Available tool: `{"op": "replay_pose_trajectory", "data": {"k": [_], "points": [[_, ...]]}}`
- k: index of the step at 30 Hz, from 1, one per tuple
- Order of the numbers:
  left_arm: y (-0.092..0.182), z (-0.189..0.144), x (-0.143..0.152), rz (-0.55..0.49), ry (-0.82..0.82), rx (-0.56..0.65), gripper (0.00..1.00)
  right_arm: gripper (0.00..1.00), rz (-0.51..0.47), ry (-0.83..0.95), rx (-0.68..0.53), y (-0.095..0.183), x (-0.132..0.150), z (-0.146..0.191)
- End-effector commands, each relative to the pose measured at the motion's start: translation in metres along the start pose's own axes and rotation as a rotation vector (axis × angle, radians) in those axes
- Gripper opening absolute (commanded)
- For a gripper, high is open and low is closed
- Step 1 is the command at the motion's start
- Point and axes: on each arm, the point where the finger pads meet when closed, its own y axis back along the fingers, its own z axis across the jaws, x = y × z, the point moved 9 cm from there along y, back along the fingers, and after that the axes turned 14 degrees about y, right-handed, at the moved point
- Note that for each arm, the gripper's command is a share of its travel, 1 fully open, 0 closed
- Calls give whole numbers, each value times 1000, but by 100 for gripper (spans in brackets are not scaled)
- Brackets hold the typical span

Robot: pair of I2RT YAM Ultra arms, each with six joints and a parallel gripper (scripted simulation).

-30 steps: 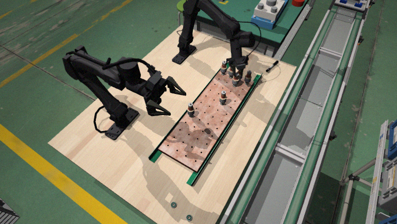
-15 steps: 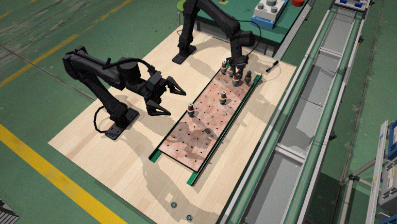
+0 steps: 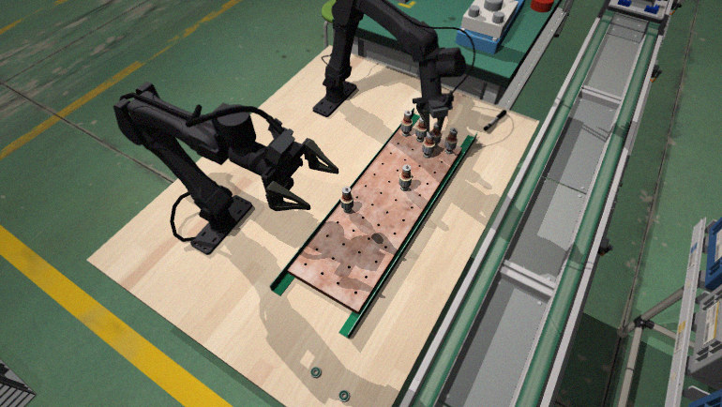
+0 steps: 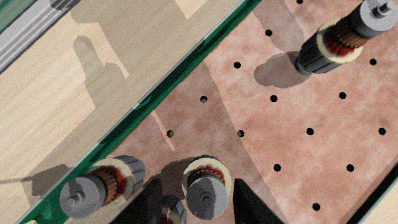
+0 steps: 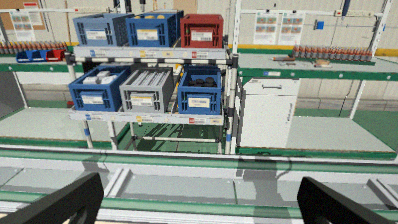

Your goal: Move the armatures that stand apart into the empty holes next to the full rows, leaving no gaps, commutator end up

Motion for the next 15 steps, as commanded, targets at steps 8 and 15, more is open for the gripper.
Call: {"op": "replay_pose_trajectory", "data": {"k": [8, 15], "points": [[42, -2, -25, -23, -1, 6, 37, 100, -46, -11, 24, 8, -19, -6], [63, -4, -36, -43, -9, -5, 37, 100, -46, -11, 24, 8, -19, -6]]}}
